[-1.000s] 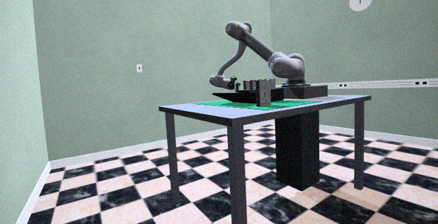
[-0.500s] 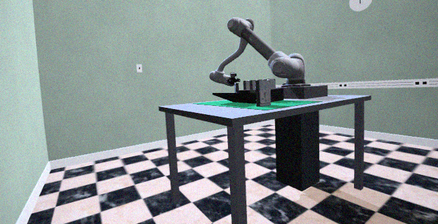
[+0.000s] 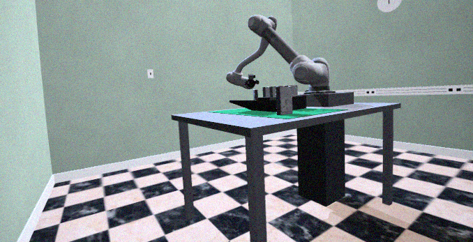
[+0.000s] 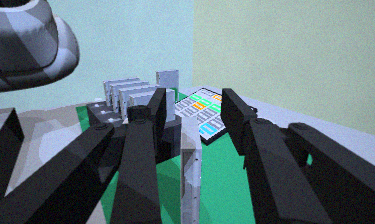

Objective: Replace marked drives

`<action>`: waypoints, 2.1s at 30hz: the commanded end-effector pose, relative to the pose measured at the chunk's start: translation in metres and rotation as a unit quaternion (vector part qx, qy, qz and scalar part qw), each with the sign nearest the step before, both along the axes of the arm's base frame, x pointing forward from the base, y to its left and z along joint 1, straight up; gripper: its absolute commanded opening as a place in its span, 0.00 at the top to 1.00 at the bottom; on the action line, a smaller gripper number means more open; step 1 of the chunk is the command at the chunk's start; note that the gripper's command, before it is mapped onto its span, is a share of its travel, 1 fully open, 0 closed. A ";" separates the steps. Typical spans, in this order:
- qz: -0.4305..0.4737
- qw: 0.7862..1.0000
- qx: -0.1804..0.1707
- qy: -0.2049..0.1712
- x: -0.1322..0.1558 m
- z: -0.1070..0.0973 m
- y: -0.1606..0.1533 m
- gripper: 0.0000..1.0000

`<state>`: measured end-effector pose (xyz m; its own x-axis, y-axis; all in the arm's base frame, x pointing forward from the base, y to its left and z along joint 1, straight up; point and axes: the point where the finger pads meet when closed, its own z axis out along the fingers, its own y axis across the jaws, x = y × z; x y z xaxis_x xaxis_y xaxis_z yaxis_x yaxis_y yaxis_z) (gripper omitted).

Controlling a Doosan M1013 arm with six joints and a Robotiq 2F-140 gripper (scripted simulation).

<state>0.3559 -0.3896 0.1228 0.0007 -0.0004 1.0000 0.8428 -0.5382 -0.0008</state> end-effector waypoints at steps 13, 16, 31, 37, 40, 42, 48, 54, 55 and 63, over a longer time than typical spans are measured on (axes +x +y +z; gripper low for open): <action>0.000 1.000 0.000 0.000 0.000 0.016 0.000 0.60; 0.000 1.000 0.000 0.000 0.000 0.017 0.000 0.60; 0.001 1.000 -0.026 0.017 0.000 0.017 0.001 0.60; 0.001 0.997 -0.066 0.042 0.000 0.017 0.000 0.60; 0.001 0.993 -0.100 0.064 0.000 0.017 0.000 0.60; 0.001 0.990 -0.121 0.078 0.000 0.017 0.001 0.60; 0.000 0.982 -0.161 0.102 0.000 0.017 0.000 0.60; 0.000 0.981 -0.165 0.105 0.000 0.017 0.000 0.60; 0.000 0.981 -0.165 0.105 0.000 0.017 0.000 0.60; 0.001 0.972 -0.198 0.127 0.000 0.017 0.001 0.60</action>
